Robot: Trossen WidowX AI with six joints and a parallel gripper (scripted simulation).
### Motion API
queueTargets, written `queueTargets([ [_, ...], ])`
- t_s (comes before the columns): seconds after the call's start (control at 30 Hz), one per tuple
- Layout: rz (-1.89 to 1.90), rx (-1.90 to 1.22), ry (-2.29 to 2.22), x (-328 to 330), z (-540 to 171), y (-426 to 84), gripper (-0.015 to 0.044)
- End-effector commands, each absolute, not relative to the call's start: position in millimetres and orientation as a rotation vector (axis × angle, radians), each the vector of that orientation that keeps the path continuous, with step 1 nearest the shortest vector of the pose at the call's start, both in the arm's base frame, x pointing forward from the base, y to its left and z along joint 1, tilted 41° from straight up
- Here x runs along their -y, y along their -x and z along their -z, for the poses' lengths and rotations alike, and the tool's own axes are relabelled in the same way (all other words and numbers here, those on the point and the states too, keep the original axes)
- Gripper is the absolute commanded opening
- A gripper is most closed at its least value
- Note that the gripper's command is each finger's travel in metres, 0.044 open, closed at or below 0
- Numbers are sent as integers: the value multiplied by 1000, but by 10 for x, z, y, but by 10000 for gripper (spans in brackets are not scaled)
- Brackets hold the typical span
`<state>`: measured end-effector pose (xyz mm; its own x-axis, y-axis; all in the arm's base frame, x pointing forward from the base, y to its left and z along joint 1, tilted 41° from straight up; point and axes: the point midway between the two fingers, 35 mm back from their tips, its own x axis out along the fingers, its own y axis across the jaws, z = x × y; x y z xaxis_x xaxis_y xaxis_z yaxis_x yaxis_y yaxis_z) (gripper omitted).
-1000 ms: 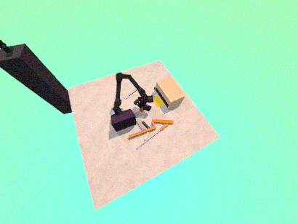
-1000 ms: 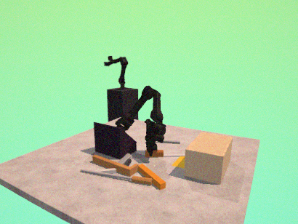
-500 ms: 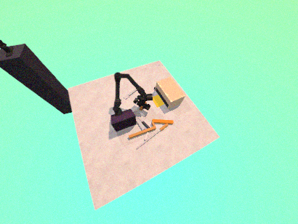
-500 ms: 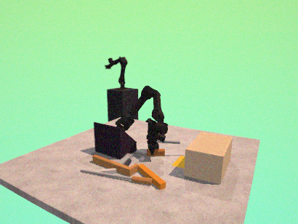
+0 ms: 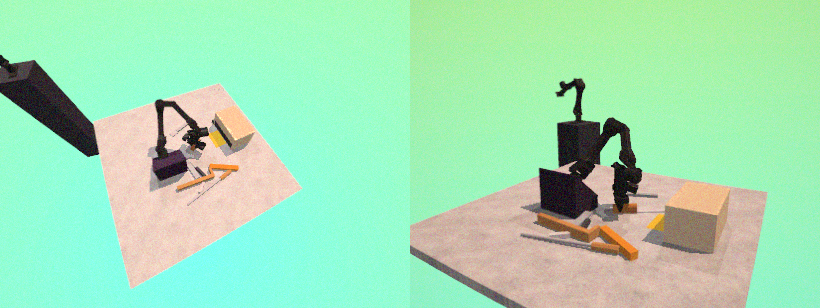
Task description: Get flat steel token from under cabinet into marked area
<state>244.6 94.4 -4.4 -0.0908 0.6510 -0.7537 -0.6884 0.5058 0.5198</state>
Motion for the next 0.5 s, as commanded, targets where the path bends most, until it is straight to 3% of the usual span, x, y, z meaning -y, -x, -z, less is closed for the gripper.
queueTargets([
  [0.0,-1119,-1220,43,-977,-4,-2431,0],
  [0.47,-1120,-1220,42,-1069,-90,-2376,0],
])
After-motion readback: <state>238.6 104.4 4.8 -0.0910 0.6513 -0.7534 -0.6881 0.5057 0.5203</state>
